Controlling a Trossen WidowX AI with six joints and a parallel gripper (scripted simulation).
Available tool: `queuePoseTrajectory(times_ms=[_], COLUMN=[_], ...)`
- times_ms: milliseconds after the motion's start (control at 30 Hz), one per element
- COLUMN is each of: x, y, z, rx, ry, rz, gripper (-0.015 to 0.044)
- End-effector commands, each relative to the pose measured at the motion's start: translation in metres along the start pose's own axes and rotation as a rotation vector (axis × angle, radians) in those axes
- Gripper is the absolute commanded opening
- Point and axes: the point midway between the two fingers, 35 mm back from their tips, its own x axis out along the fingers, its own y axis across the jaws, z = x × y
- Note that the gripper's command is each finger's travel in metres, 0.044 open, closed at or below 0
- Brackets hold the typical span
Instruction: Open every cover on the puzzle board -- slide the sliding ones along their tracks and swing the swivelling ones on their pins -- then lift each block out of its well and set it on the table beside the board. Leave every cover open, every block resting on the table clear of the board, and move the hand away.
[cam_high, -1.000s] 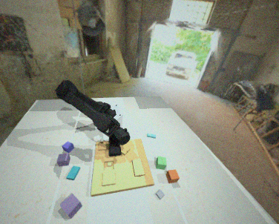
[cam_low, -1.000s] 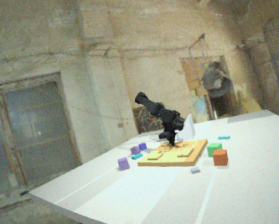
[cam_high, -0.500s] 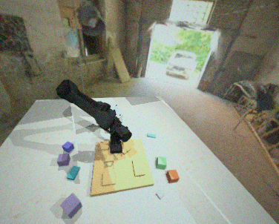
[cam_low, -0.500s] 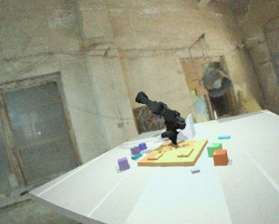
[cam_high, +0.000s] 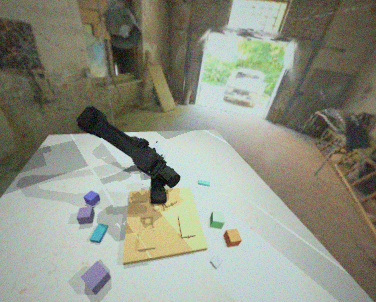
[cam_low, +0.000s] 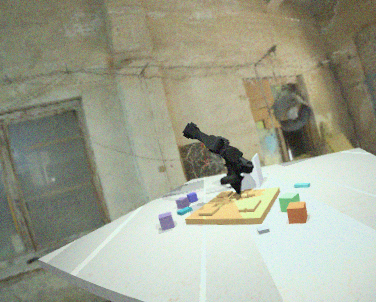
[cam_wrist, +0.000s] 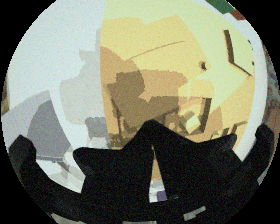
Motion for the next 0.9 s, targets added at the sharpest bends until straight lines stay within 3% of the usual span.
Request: queuePoseTrajectory(times_ms=[0,867], x=[0.002,0.001], y=[0.007,0.023], z=[0.005,0.027], rx=[-0.001,-0.001], ry=[-0.002,-0.003], rz=[0.009,0.01], gripper=[0.0,0.0])
